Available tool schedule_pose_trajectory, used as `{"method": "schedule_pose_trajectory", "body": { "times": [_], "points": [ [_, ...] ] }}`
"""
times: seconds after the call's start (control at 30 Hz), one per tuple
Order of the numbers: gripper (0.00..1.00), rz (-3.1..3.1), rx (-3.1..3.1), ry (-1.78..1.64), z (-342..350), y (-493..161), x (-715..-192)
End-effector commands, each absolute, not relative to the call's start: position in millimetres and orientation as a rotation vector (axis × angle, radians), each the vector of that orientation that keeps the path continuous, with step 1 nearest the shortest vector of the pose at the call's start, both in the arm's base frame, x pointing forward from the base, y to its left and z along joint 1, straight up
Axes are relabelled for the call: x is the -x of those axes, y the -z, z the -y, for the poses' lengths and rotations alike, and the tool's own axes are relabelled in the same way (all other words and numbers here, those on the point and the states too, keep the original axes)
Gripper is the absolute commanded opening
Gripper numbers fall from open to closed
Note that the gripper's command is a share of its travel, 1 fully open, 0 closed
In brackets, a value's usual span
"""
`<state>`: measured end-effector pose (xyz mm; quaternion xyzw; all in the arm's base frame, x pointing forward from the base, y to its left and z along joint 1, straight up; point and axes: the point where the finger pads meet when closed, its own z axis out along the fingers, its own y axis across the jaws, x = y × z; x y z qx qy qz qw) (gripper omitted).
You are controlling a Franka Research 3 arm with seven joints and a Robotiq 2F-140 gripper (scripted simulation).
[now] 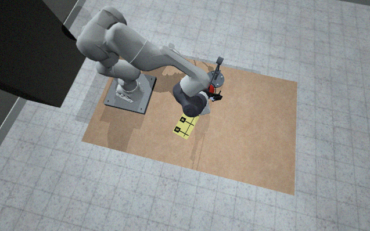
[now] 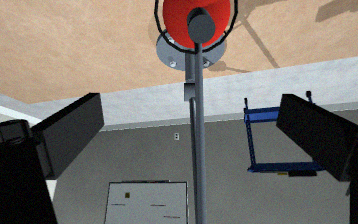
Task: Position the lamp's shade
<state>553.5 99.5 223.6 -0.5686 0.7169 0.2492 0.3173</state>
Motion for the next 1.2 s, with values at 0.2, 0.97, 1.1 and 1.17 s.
{"method": "schedule_pose_trajectory", "body": {
  "times": [0.2, 0.97, 1.1, 1.17],
  "points": [
    [1.0, -1.873, 1.501, -0.665, -77.6, -248.6, -544.7],
    [1.0, -1.905, 1.484, -0.636, -79.9, -255.3, -536.4],
    [1.0, -1.91, 1.482, -0.634, -78.6, -254.7, -537.3],
    [1.0, -1.913, 1.481, -0.633, -78.0, -254.3, -537.8]
  ]
}}
